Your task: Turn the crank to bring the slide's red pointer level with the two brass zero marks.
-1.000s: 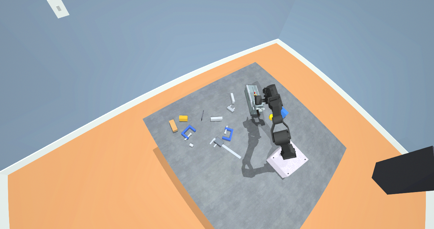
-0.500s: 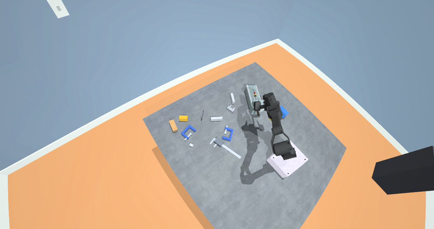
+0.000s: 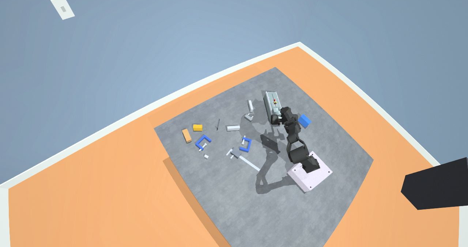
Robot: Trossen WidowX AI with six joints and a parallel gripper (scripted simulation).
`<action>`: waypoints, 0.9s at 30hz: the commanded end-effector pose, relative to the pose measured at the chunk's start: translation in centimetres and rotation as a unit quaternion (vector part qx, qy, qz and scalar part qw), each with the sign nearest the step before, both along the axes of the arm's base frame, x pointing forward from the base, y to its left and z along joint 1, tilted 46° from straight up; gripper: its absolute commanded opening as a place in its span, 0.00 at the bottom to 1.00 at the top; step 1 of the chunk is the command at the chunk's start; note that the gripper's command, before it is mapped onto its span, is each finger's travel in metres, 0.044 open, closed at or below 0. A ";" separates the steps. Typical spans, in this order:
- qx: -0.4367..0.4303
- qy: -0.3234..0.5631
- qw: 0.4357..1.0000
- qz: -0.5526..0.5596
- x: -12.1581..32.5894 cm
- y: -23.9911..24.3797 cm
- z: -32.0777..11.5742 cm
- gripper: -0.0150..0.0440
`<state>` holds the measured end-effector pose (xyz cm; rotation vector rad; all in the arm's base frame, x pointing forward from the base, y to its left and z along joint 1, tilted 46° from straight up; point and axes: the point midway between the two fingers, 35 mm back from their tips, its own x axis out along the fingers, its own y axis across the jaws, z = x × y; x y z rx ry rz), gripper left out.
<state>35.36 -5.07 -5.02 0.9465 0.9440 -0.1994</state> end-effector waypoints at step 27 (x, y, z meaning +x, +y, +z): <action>0.002 0.004 1.000 -0.002 -0.3 3.5 -3.6 1.00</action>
